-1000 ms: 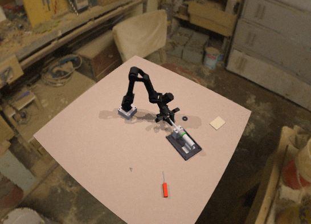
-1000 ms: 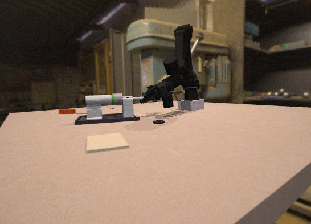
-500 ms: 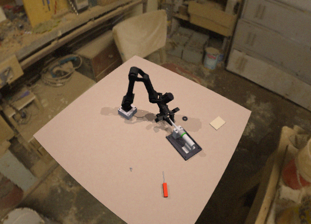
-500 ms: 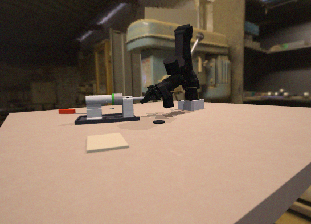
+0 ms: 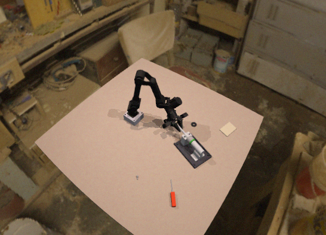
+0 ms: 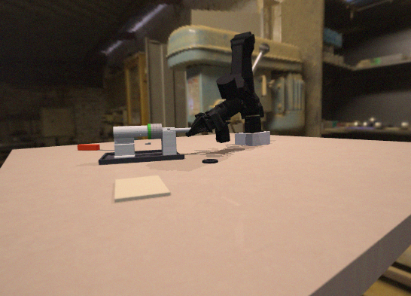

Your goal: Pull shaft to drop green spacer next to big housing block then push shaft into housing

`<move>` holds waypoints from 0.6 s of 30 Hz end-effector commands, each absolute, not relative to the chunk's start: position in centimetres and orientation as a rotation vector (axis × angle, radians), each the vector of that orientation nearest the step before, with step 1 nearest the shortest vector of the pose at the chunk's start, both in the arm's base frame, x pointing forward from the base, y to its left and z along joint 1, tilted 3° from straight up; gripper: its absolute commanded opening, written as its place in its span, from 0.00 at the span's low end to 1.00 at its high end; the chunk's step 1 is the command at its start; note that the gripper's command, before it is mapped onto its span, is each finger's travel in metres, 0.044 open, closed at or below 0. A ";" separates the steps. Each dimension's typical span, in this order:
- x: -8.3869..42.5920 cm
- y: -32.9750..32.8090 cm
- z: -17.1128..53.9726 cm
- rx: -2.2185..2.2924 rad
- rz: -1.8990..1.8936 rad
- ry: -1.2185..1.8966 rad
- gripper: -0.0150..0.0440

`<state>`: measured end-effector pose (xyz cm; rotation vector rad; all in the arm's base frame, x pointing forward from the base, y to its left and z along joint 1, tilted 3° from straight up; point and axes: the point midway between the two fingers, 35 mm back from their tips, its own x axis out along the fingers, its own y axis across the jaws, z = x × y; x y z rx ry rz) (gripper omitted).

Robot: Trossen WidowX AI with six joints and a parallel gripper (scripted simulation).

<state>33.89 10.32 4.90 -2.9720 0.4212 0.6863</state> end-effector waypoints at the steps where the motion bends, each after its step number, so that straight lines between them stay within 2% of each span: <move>1: 33.8 10.3 4.9 -2.969 0.686 0.422 0.25; 18: 33.6 10.3 4.9 -2.969 0.686 0.422 0.25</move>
